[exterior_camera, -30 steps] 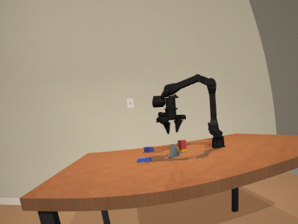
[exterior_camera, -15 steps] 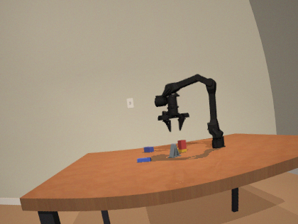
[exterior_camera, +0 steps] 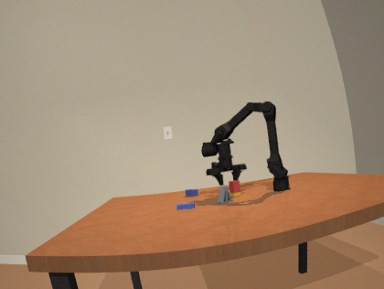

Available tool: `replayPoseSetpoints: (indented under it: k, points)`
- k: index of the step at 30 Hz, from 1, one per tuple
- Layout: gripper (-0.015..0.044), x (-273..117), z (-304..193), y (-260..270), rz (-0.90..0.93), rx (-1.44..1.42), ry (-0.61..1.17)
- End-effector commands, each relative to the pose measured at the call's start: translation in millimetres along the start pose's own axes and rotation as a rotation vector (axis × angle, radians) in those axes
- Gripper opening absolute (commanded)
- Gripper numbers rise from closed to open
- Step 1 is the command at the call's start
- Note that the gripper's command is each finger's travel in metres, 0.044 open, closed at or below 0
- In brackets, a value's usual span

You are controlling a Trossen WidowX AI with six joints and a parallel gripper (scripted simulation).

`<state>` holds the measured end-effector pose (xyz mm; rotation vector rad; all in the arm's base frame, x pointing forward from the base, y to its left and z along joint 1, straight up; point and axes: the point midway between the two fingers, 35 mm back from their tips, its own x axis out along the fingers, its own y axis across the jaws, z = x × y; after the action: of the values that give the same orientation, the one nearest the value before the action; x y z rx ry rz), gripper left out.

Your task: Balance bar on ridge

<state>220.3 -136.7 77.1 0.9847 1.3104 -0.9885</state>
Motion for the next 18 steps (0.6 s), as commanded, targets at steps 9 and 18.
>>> replayPoseSetpoints:
  k: [9, 18]
  points:
    - [0.0315, 14, 0, 1, 0.007, 0.005, -0.002]
    - [0.0315, 29, 0, 1, 0.007, 0.005, -0.002]
